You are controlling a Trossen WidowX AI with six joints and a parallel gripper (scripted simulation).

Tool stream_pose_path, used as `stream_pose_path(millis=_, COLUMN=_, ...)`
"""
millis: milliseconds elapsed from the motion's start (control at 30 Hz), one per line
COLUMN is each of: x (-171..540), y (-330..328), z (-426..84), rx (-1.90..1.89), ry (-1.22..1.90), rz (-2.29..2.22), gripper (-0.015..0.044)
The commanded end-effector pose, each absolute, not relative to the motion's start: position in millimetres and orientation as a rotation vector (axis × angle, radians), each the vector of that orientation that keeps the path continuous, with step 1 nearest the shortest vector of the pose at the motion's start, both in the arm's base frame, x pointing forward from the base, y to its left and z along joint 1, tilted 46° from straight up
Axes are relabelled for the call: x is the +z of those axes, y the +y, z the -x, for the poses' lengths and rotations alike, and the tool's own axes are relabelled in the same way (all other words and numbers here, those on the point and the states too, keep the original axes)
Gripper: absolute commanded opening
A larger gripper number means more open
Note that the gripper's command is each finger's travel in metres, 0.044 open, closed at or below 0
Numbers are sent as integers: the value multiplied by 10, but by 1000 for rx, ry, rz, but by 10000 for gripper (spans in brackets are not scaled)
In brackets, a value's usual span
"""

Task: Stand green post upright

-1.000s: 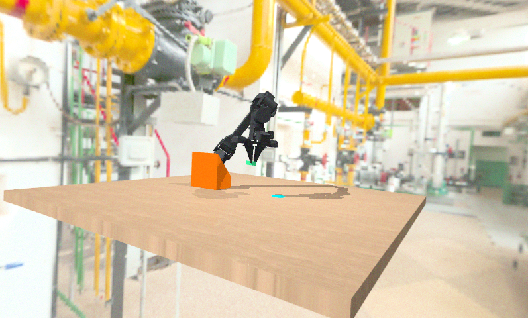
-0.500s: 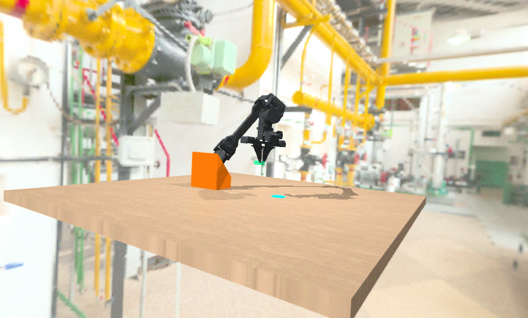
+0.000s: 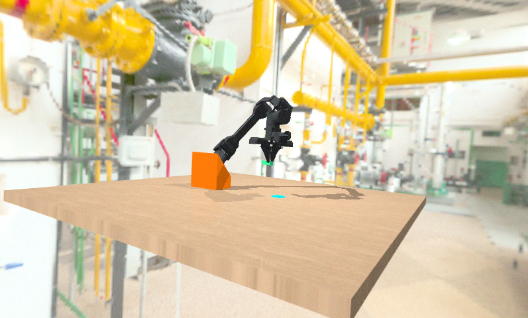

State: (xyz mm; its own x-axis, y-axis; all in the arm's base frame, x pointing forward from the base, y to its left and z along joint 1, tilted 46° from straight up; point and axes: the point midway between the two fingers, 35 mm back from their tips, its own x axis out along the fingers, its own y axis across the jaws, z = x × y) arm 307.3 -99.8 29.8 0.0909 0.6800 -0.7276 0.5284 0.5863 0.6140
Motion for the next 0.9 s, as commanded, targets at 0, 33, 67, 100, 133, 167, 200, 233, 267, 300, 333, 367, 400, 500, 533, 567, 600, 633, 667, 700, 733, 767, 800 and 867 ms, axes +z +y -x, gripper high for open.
stream_pose_path(millis=0, x=390, y=-938, z=-3145, rx=164, ry=1555, rz=-1047, gripper=23)
stream_pose_path(millis=33, x=407, y=-922, z=-3158, rx=168, ry=1554, rz=-1046, gripper=23)
stream_pose_path(millis=67, x=424, y=-906, z=-3170, rx=172, ry=1552, rz=-1044, gripper=23)
stream_pose_path(millis=100, x=441, y=-889, z=-3182, rx=176, ry=1551, rz=-1043, gripper=23)
stream_pose_path(millis=133, x=459, y=-873, z=-3194, rx=179, ry=1550, rz=-1042, gripper=23)
stream_pose_path(millis=167, x=476, y=-856, z=-3206, rx=183, ry=1549, rz=-1041, gripper=23)
stream_pose_path(millis=200, x=493, y=-839, z=-3218, rx=187, ry=1548, rz=-1039, gripper=23)
stream_pose_path(millis=233, x=511, y=-822, z=-3230, rx=191, ry=1547, rz=-1038, gripper=23)
stream_pose_path(millis=267, x=528, y=-805, z=-3241, rx=195, ry=1546, rz=-1037, gripper=23)
stream_pose_path(millis=300, x=546, y=-788, z=-3252, rx=199, ry=1545, rz=-1036, gripper=23)
stream_pose_path(millis=333, x=563, y=-770, z=-3263, rx=203, ry=1545, rz=-1034, gripper=23)
stream_pose_path(millis=367, x=581, y=-753, z=-3274, rx=207, ry=1544, rz=-1033, gripper=23)
stream_pose_path(millis=400, x=599, y=-735, z=-3285, rx=211, ry=1543, rz=-1032, gripper=23)
stream_pose_path(millis=500, x=649, y=-685, z=-3314, rx=223, ry=1540, rz=-1029, gripper=23)
stream_pose_path(millis=533, x=658, y=-676, z=-3319, rx=225, ry=1540, rz=-1028, gripper=23)
stream_pose_path(millis=567, x=661, y=-673, z=-3321, rx=226, ry=1539, rz=-1028, gripper=23)
stream_pose_path(millis=600, x=659, y=-672, z=-3321, rx=225, ry=1539, rz=-1027, gripper=23)
stream_pose_path(millis=633, x=654, y=-671, z=-3321, rx=223, ry=1539, rz=-1024, gripper=23)
stream_pose_path(millis=667, x=645, y=-669, z=-3320, rx=220, ry=1539, rz=-1020, gripper=23)
stream_pose_path(millis=700, x=634, y=-667, z=-3320, rx=216, ry=1539, rz=-1014, gripper=23)
stream_pose_path(millis=733, x=624, y=-664, z=-3320, rx=211, ry=1538, rz=-1009, gripper=23)
stream_pose_path(millis=767, x=613, y=-662, z=-3319, rx=207, ry=1538, rz=-1004, gripper=23)
stream_pose_path(millis=800, x=603, y=-660, z=-3319, rx=203, ry=1537, rz=-998, gripper=23)
stream_pose_path(millis=867, x=582, y=-655, z=-3319, rx=195, ry=1536, rz=-988, gripper=23)
